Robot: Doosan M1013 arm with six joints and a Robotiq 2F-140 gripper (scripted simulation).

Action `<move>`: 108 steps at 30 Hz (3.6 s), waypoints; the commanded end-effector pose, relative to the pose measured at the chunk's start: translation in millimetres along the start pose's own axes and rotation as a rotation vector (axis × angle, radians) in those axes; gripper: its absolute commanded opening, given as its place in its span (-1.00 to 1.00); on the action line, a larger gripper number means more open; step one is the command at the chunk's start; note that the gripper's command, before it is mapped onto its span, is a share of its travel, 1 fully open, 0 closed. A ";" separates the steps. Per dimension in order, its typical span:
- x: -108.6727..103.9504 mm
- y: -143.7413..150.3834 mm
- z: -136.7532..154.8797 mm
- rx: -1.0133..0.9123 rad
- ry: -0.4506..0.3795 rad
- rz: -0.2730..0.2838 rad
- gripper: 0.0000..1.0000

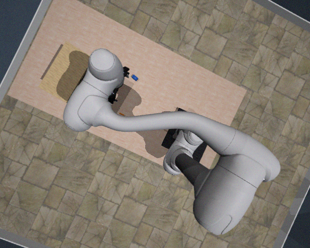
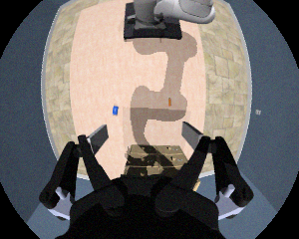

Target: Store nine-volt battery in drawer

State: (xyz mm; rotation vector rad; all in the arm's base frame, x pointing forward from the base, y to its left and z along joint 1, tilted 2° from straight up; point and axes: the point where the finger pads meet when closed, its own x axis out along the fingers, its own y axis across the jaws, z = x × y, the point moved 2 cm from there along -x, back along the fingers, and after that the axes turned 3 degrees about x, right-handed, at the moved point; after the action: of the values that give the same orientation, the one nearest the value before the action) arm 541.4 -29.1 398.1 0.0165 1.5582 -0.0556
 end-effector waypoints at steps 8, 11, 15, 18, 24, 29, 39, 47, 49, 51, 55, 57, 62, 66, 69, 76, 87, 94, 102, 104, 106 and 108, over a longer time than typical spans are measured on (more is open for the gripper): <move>1.6 0.4 1.0 -0.037 0.000 0.000 1.00; 5.1 1.3 3.1 -0.114 0.000 0.000 1.00; 13.5 3.5 8.0 -0.302 0.000 0.000 1.00; 22.8 6.0 13.3 -0.501 0.000 0.000 1.00; 38.6 10.3 21.9 -0.767 0.001 -0.003 1.00; 62.3 17.2 33.7 -1.018 0.005 -0.011 1.00; 101.4 29.0 50.6 -1.515 0.018 -0.023 1.00; 130.0 38.1 61.0 -1.912 0.032 -0.034 1.00; 134.5 39.5 62.5 -2.014 0.035 -0.035 1.00; 137.7 40.6 63.5 -2.116 0.039 -0.037 1.00; 139.9 41.3 64.2 -2.314 0.044 -0.038 1.00; 141.1 41.6 64.5 -2.397 0.046 -0.039 1.00; 141.6 41.7 64.7 -2.643 0.046 -0.034 1.00; 141.7 41.5 64.8 -2.840 0.037 -0.025 1.00; 142.0 41.2 65.1 -2.985 0.017 -0.016 1.00; 142.9 40.9 65.9 -3.059 0.000 -0.027 1.00; 148.0 40.8 69.6 -3.056 -0.001 -0.133 1.00; 153.4 40.6 73.6 -3.049 -0.003 -0.246 1.00; 163.8 40.3 80.9 -3.026 -0.005 -0.454 1.00; 165.4 40.3 82.0 -3.022 -0.005 -0.484 1.00; 167.0 40.2 83.1 -3.017 -0.006 -0.515 1.00; 170.4 40.1 85.4 -3.005 -0.006 -0.579 1.00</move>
State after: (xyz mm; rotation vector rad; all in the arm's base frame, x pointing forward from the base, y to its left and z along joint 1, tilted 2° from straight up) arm 627.4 3.2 232.6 -2.5050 0.1628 1.7753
